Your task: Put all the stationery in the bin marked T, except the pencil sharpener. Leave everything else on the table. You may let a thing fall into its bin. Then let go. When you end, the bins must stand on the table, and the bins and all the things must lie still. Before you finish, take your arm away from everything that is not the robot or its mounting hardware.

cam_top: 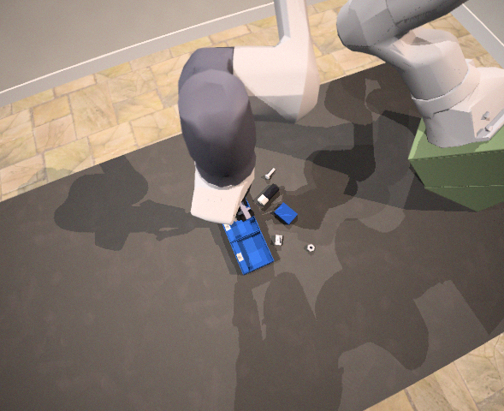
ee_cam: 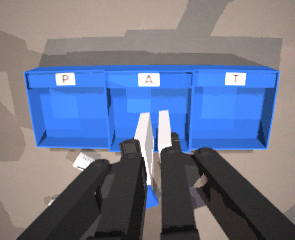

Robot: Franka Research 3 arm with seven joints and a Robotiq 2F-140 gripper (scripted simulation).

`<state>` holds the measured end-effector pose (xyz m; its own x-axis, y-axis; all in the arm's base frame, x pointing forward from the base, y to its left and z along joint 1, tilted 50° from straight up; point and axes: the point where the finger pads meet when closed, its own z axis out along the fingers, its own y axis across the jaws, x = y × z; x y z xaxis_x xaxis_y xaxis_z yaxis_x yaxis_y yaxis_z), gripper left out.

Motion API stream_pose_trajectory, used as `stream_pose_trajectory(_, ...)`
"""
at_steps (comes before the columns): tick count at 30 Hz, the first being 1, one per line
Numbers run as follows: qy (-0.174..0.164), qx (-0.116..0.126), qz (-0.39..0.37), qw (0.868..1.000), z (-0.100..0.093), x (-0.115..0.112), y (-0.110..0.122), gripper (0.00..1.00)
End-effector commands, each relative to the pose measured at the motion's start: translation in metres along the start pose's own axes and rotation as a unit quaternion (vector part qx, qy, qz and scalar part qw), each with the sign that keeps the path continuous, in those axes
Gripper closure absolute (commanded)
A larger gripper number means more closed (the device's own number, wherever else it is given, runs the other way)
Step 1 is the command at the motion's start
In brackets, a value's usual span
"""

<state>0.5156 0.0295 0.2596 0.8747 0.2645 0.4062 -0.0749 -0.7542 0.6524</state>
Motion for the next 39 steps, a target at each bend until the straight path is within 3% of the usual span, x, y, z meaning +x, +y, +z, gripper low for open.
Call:
stream_pose_trajectory(1, 0.001, 0.002, 0.004, 1.000, -0.001, 0.001, -0.002, 0.95)
stream_pose_trajectory(14, 0.001, 0.002, 0.004, 1.000, 0.004, 0.001, -0.002, 0.95)
stream_pose_trajectory(29, 0.001, 0.002, 0.004, 1.000, 0.044, 0.001, -0.002, 0.95)
stream_pose_trajectory(39, 0.001, 0.002, 0.004, 1.000, 0.051, 0.001, -0.002, 0.95)
